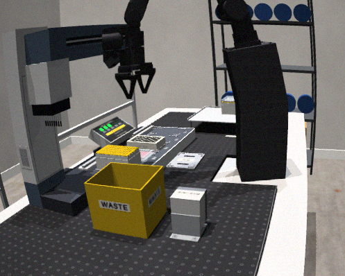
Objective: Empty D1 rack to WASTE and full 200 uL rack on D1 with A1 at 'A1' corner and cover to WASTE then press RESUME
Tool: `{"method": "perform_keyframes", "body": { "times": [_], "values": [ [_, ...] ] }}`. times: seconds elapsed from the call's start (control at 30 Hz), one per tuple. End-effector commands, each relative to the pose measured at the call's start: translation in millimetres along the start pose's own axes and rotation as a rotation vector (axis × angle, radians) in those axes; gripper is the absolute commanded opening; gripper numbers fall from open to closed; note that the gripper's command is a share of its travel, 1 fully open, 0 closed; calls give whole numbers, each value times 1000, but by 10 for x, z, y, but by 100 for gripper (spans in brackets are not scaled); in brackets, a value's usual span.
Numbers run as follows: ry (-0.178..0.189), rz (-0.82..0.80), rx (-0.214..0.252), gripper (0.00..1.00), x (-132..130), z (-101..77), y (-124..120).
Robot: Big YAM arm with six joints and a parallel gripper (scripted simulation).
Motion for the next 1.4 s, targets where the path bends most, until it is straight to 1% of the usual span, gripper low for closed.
{"method": "perform_keyframes", "body": {
  "times": [0.0, 0.37, 0.43, 0.67, 0.73, 0.77, 0.8, 0.83, 0.9, 0.93, 1.0, 1.03, 1.37],
  "values": [
    [-13, -20, 15, 100, -8, 63, 189],
    [-11, -20, 12, 100, 7, 68, 756],
    [-11, -20, 12, 100, 7, 68, 756],
    [-11, -20, 10, 100, 15, 71, 1099],
    [-12, -20, 10, 100, 15, 71, 1100],
    [-17, -24, 23, 100, -1, 96, 1026],
    [-25, -35, 45, 100, -10, 135, 892],
    [-24, -39, 45, 100, 7, 135, 884],
    [-25, -39, 45, 100, 4, 135, 886],
    [-20, -38, 34, 100, 32, 115, 943],
    [-20, -38, 34, 100, 32, 115, 943],
    [-15, -38, 23, 100, 50, 105, 981],
    [-15, -37, 23, 100, 50, 105, 981]
  ]
}}
Point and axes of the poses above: the point where the finger pads meet when closed, its own z axis out along the fingers, its own x axis across the jaws, y = z × x, the point moved 5 cm from there along -z, back along the fingers
